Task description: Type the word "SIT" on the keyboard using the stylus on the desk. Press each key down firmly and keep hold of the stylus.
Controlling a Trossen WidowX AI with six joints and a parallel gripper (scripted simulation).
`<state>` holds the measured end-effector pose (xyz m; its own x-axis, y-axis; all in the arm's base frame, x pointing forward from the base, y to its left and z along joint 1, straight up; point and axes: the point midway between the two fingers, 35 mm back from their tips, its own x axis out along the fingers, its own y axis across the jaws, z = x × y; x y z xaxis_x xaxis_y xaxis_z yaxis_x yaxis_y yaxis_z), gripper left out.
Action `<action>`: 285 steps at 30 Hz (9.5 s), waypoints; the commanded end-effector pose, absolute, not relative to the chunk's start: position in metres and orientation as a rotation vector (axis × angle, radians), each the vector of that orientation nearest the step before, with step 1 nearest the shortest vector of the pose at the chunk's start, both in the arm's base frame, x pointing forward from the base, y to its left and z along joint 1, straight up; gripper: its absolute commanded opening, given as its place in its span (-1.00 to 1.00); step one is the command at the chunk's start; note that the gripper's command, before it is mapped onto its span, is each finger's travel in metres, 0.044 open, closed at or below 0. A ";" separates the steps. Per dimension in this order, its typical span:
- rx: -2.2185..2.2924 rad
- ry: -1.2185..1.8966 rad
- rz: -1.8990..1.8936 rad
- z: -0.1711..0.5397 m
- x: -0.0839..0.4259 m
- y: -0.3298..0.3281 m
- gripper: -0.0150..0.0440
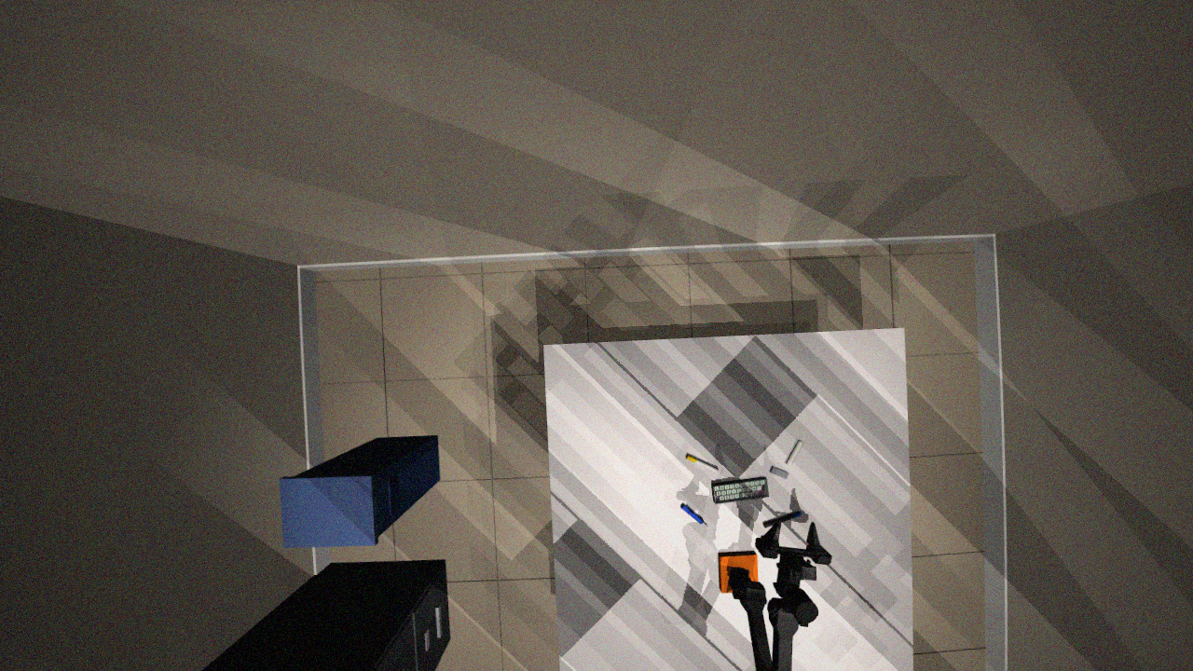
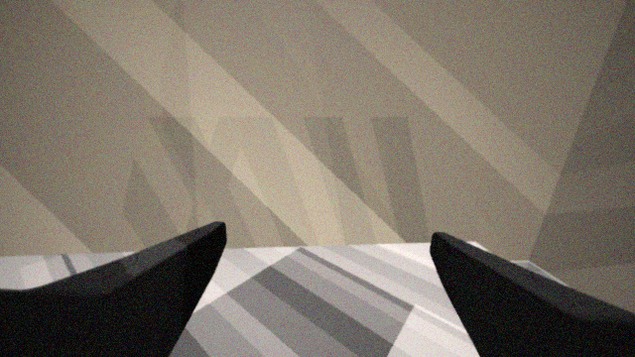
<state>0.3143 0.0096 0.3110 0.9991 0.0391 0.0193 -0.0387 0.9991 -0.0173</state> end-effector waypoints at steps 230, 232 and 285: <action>1.119 0.630 -1.864 0.015 0.192 0.195 0.02; 1.119 0.630 -1.864 0.014 0.192 0.195 0.02; 0.640 1.016 -1.431 0.067 0.209 0.169 -0.49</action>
<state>0.2078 0.1741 0.0673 -0.1504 -0.4752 -0.8669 0.9836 0.0166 -0.1798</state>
